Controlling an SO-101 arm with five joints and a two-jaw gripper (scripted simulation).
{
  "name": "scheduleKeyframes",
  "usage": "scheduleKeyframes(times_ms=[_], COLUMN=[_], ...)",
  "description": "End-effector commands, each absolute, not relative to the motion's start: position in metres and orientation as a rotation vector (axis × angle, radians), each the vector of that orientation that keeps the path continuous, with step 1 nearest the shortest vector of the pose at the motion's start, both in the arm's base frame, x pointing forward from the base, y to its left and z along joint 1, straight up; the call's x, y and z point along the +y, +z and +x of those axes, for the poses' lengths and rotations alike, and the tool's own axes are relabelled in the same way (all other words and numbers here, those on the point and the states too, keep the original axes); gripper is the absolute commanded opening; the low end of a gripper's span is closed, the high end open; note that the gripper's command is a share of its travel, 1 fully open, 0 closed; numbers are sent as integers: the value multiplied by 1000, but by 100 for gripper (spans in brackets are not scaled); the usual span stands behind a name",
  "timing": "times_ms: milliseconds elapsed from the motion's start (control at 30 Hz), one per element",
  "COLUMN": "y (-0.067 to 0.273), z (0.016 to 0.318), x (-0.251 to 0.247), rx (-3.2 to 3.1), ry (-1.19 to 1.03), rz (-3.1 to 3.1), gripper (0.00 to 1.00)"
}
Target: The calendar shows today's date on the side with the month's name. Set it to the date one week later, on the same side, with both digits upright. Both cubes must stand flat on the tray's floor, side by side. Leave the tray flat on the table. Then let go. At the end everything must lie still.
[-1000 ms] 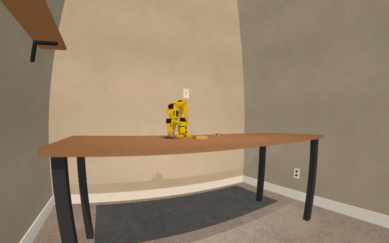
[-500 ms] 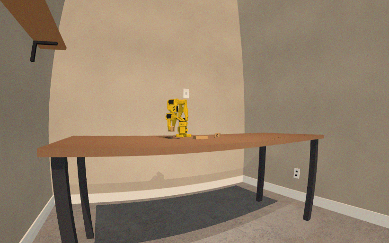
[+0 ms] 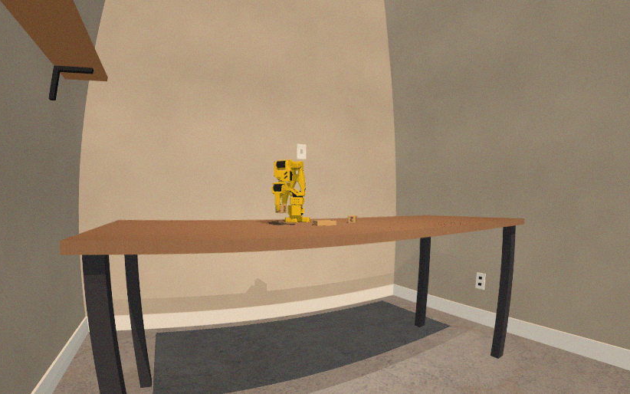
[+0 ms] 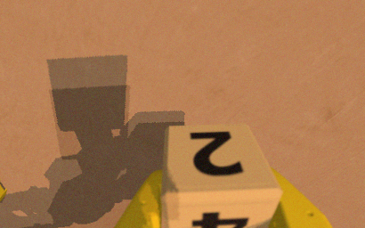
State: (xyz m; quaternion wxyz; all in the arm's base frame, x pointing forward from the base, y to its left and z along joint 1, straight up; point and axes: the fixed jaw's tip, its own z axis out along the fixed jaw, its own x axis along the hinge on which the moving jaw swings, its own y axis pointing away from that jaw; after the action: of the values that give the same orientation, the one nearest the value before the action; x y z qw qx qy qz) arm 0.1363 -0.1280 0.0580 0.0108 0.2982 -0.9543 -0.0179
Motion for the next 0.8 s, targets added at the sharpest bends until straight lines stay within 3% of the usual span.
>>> scheduleKeyframes(times_ms=[0, 433, 767], y=[69, 69, 69], z=[153, 187, 192], x=[-118, -48, 3], rx=[-2961, -2687, -2451], ry=[35, 30, 26], rz=[1090, 1661, 1997], gripper=[0, 0, 0])
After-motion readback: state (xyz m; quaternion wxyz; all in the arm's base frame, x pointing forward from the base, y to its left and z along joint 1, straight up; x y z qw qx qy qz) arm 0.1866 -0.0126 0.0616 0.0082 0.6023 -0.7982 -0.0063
